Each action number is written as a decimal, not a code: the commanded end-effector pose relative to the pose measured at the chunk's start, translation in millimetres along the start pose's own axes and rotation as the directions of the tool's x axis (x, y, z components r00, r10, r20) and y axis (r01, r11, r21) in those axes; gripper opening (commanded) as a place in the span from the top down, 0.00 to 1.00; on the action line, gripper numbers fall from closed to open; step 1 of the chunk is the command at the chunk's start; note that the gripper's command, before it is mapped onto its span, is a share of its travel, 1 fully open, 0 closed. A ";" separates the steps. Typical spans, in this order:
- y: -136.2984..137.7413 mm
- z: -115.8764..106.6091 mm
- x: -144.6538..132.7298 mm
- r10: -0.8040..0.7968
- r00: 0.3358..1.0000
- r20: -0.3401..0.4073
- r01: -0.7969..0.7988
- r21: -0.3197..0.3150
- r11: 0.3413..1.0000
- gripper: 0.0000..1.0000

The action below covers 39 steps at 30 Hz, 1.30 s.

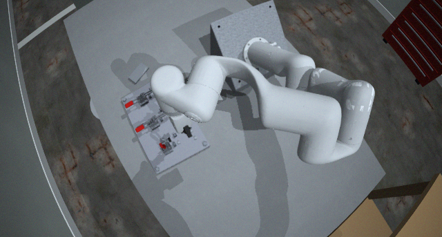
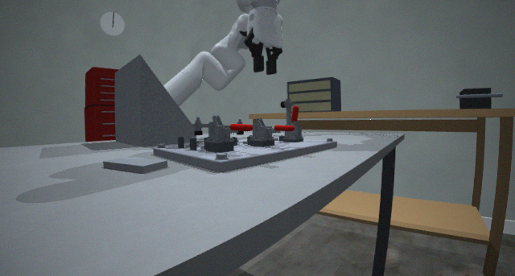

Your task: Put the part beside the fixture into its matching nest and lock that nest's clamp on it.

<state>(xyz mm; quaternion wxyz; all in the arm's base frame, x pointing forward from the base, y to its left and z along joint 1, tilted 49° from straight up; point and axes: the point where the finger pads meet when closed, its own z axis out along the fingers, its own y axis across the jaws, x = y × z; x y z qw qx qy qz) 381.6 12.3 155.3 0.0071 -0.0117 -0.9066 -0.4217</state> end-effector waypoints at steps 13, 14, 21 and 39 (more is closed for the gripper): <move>0.0 -1.1 -0.8 -0.001 1.000 0.003 0.001 0.001 1.000 0.53; 0.0 -1.1 -0.8 -0.001 1.000 0.003 0.001 0.001 1.000 0.53; 0.0 -1.1 -0.8 -0.001 1.000 0.003 0.001 0.001 1.000 0.53; 0.0 -1.1 -0.8 -0.001 1.000 0.003 0.001 0.001 1.000 0.00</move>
